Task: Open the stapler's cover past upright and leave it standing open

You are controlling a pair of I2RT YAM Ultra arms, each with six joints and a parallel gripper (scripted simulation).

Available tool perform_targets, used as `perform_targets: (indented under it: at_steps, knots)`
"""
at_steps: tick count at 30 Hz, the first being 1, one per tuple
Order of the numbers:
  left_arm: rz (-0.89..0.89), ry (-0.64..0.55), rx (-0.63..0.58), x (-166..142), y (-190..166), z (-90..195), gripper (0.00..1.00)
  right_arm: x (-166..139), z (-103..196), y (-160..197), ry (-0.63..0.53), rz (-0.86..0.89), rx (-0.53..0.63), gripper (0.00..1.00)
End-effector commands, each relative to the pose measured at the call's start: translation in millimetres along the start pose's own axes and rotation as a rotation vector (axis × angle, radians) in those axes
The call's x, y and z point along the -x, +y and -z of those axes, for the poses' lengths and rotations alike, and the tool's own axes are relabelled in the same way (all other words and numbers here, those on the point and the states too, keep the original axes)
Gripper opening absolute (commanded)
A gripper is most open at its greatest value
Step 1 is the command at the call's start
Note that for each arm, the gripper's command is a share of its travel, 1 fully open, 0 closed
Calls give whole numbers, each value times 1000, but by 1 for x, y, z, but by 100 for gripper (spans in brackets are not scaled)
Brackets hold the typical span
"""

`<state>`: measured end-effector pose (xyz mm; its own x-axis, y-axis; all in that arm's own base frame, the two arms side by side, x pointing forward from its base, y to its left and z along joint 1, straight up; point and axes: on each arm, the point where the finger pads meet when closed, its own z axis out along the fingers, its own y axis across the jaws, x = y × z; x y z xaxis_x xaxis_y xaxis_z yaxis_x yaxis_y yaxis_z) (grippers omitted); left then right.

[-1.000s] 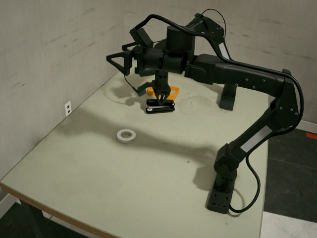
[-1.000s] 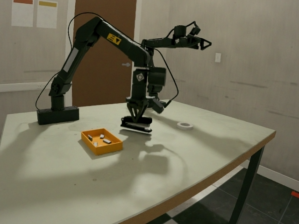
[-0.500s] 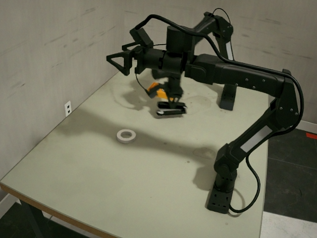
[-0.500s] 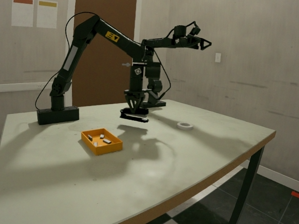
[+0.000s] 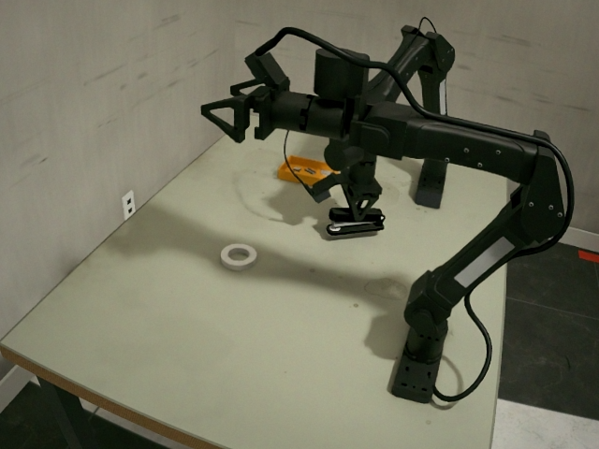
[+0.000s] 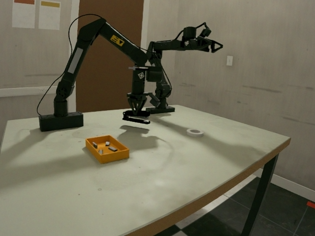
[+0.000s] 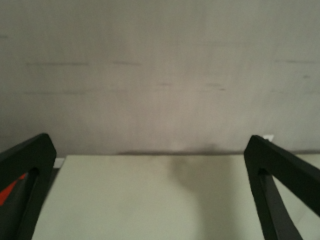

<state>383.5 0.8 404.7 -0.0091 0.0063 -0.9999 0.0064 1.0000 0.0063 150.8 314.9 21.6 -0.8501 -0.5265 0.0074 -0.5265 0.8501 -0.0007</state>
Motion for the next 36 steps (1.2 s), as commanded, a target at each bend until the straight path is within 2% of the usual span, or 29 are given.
perform_targets:
  at_steps: [1,10,12,26,29,36]
  knots:
    - [6,-20,6,7,0,3,100,-1,7,0,-26,45,0,22]
    - [6,-20,6,7,0,3,100,2,7,2,-34,469,14,22]
    - [6,-20,6,7,0,3,100,2,7,2,-34,469,14,22]
    - [6,-20,6,7,0,3,100,2,9,2,-34,1065,14,22]
    - [6,-20,6,7,0,3,100,2,6,2,-24,1105,14,22]
    - [6,-20,6,7,0,3,100,0,6,-1,-12,1420,15,22]
